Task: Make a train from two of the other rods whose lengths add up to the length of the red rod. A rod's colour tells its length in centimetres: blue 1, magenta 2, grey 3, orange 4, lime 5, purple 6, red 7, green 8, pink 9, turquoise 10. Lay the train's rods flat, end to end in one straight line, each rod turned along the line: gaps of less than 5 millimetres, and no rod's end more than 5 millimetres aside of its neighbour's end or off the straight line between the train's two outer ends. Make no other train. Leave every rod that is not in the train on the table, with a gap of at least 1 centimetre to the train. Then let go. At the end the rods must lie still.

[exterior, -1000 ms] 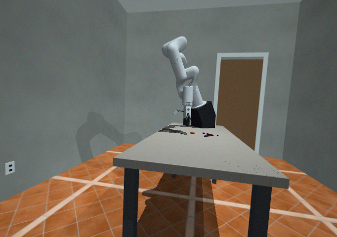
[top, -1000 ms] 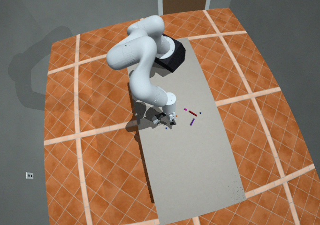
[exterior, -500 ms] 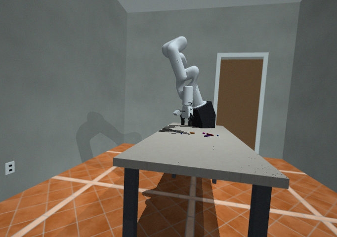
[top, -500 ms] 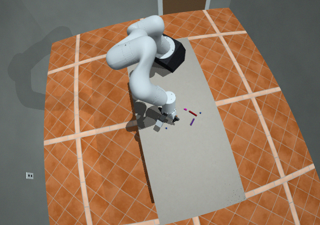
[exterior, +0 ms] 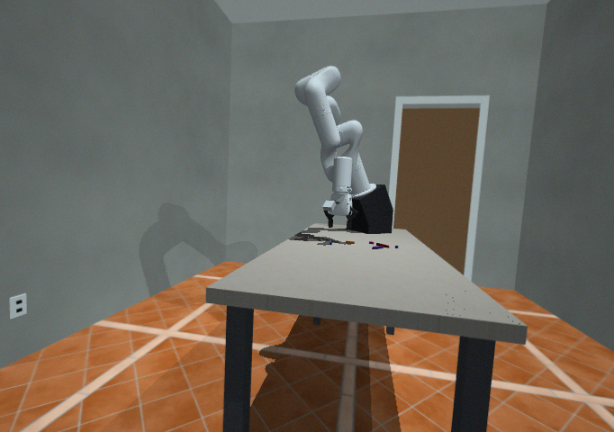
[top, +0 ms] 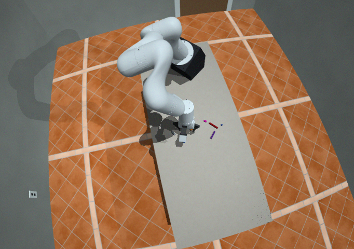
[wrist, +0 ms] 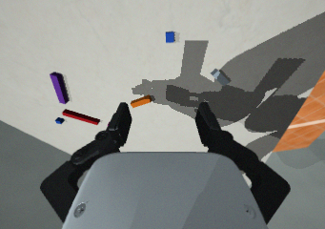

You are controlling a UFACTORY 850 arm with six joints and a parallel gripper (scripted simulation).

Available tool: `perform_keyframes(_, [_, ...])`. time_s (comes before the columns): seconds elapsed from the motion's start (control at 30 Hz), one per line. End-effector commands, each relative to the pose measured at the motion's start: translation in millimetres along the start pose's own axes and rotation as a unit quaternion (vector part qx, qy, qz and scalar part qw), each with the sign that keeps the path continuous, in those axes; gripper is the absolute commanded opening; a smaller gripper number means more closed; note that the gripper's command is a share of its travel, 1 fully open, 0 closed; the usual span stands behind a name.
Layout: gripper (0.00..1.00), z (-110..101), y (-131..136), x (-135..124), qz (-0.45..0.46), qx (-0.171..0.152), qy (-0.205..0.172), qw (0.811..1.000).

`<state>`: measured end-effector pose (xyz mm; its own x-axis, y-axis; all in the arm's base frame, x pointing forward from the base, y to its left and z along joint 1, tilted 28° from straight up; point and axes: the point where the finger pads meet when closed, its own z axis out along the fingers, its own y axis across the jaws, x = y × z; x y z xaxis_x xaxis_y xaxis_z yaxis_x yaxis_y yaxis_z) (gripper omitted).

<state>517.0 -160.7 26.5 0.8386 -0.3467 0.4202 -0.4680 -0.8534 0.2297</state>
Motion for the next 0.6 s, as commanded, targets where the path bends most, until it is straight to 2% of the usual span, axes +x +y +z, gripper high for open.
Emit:
perform_keyframes(0.0, [1.0, -0.5, 0.7, -1.8, -0.083, -0.007, -0.009, 0.997])
perform_keyframes(0.13, [1.0, -0.6, 1.3, -3.8, -0.144, -0.006, -0.009, 0.99])
perform_keyframes(0.57, [1.0, -0.7, 1.7, -5.0, -0.184, -0.006, -0.01, 0.983])
